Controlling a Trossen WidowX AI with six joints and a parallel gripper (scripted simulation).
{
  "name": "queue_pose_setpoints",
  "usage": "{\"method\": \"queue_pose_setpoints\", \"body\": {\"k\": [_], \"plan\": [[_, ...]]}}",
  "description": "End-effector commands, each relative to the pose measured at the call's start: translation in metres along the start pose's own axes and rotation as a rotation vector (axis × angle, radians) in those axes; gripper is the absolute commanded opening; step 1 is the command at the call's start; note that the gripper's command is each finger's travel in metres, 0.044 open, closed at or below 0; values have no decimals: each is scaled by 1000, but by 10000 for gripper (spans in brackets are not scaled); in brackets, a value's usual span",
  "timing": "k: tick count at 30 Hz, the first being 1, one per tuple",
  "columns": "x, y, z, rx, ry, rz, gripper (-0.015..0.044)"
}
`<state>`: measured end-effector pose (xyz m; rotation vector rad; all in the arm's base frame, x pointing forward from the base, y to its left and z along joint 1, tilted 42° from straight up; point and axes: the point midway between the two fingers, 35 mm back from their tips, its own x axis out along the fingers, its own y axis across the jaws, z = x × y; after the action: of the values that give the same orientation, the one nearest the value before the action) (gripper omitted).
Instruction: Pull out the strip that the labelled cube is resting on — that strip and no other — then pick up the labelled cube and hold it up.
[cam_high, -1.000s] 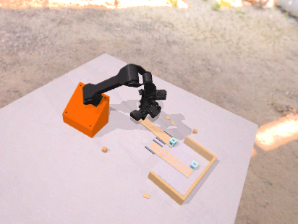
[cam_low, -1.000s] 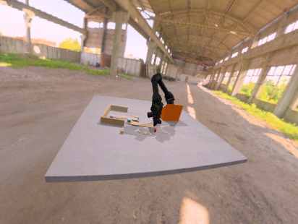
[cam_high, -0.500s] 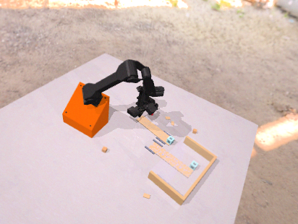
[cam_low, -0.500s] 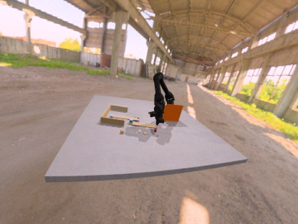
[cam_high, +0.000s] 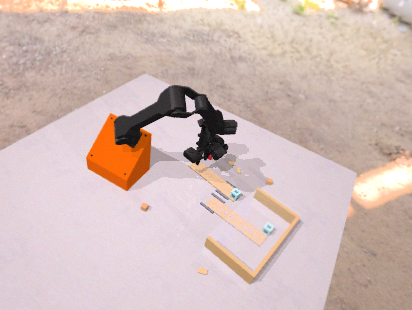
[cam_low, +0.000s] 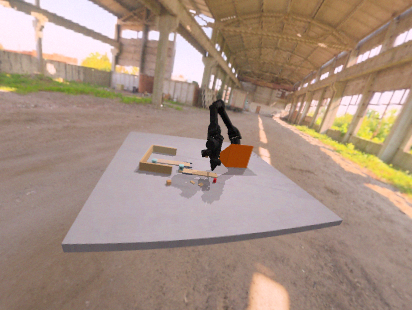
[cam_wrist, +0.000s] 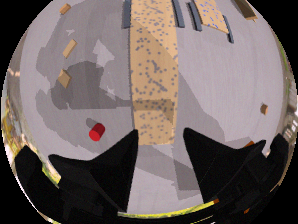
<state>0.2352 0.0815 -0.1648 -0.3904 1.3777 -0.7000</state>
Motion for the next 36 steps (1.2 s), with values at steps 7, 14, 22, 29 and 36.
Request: {"method": "queue_pose_setpoints", "body": {"k": [7,14,22,29,36], "plan": [[-4,-1,38,3,-9,4,440],[-6,-3,65,4,-10,4,440],[-9,-5,92,4,-11,4,440],[-12,-6,116,5,-12,3,440],[-16,-6,140,6,-13,3,440]]}}
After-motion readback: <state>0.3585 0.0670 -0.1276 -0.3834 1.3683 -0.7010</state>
